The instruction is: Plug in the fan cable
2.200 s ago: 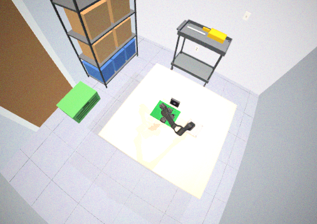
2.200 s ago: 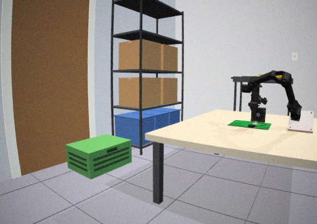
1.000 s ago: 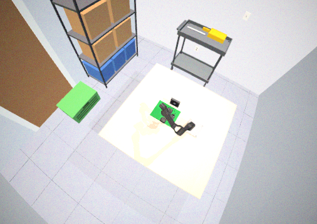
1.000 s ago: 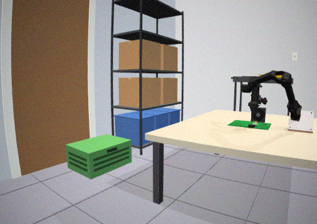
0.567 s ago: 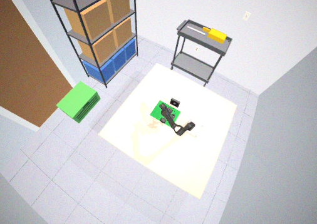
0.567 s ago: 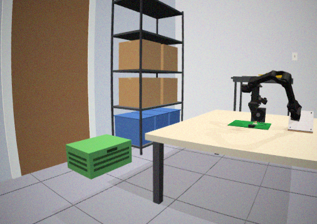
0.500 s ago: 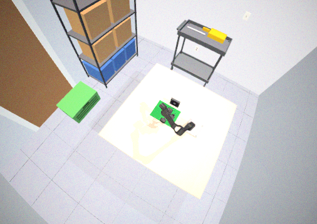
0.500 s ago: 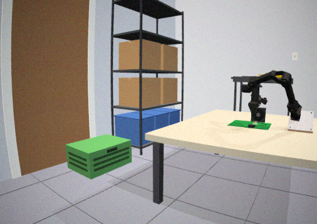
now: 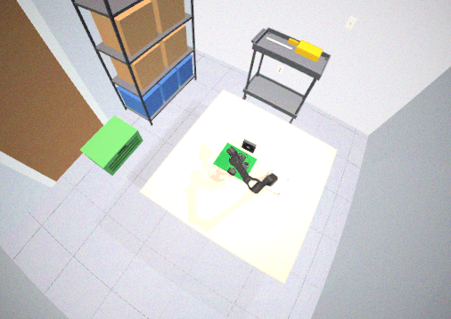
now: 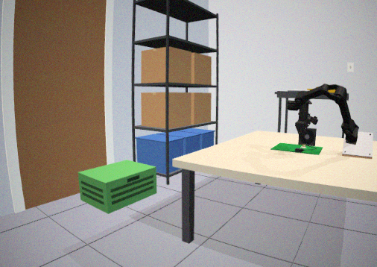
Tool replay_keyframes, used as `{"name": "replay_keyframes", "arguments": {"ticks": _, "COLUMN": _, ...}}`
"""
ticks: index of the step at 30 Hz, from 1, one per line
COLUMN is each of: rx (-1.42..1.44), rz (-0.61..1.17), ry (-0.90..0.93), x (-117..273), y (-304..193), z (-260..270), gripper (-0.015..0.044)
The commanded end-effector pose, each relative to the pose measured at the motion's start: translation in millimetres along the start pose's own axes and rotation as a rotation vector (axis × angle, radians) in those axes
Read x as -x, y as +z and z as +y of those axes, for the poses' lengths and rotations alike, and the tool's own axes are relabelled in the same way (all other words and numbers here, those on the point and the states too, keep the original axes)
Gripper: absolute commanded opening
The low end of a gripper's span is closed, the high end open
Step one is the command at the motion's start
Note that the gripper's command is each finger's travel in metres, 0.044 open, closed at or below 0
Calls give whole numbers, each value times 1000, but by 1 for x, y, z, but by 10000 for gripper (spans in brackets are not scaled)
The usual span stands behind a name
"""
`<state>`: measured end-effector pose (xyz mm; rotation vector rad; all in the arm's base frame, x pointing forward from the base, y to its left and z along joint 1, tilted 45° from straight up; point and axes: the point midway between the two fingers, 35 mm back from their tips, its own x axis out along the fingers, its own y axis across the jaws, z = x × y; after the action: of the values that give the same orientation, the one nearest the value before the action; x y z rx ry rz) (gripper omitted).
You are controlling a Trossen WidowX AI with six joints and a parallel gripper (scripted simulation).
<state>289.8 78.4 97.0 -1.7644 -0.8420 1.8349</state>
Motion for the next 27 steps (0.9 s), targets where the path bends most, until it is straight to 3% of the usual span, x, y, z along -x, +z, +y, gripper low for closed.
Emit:
{"name": "replay_keyframes", "arguments": {"ticks": 1, "rx": 0, "rz": 26, "ry": 4, "x": 0, "y": 0, "z": -2, "gripper": 388}}
{"name": "replay_keyframes", "arguments": {"ticks": 8, "rx": 10, "rz": 243, "ry": 1, "x": 2, "y": 3, "z": -23, "gripper": 210}}
{"name": "replay_keyframes", "arguments": {"ticks": 18, "rx": 61, "rz": 243, "ry": 7, "x": 1, "y": 3, "z": -23, "gripper": 210}}
{"name": "replay_keyframes", "arguments": {"ticks": 27, "rx": 864, "rz": 227, "ry": 106, "x": -5, "y": 3, "z": -22, "gripper": 210}}
